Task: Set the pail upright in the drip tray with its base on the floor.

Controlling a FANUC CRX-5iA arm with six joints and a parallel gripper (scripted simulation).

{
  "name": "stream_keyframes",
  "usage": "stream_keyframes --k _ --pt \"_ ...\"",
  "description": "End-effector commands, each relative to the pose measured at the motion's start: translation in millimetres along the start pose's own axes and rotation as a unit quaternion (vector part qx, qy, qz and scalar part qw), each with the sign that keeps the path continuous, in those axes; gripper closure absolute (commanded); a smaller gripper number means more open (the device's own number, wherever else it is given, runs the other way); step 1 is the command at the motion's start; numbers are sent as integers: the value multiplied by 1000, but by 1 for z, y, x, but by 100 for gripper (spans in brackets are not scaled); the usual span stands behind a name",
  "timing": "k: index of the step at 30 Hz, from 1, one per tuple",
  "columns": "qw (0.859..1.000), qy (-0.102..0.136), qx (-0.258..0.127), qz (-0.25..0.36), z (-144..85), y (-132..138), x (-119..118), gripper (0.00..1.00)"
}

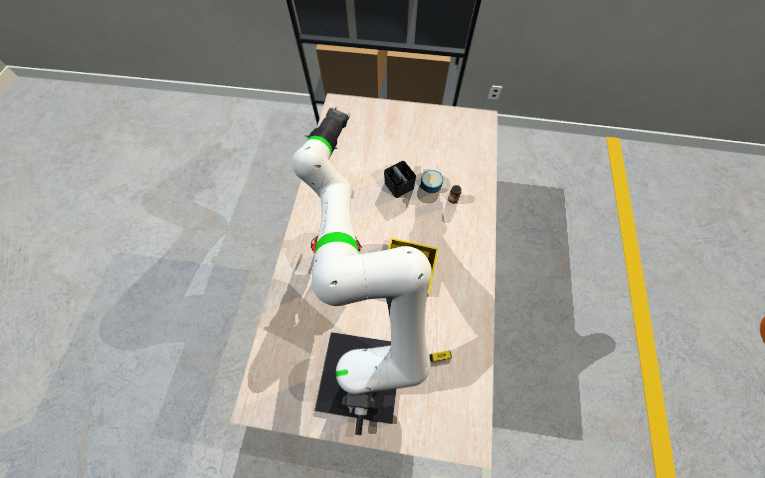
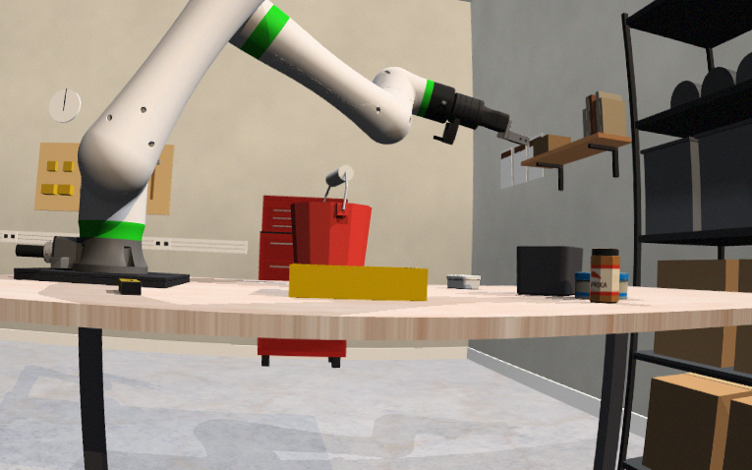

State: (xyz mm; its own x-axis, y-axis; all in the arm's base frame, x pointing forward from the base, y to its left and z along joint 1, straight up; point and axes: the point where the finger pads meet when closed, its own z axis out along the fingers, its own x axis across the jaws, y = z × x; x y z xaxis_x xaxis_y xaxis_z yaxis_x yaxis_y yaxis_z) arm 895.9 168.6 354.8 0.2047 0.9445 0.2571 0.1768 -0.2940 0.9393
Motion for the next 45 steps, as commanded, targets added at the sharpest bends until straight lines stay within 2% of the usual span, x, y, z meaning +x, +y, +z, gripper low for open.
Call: stream_keyframes --k 1,18,22,25,29,32,34,36,45 --pt "1000 0 -1 0 0 2 0 0" --pt "1000 0 -1 0 0 2 0 0" --pt "1000 9 3 -8 -2 1 6 0" --pt "999 31 15 -31 -8 -1 20 0" --pt "991 86 44 -93 -26 -9 51 0" --pt "984 111 58 -124 -37 -14 64 0" --pt "984 111 58 -124 -37 -14 64 0" --pt "973 143 75 -166 -52 -22 79 0" --pt "934 212 115 -264 -91 -44 102 0"
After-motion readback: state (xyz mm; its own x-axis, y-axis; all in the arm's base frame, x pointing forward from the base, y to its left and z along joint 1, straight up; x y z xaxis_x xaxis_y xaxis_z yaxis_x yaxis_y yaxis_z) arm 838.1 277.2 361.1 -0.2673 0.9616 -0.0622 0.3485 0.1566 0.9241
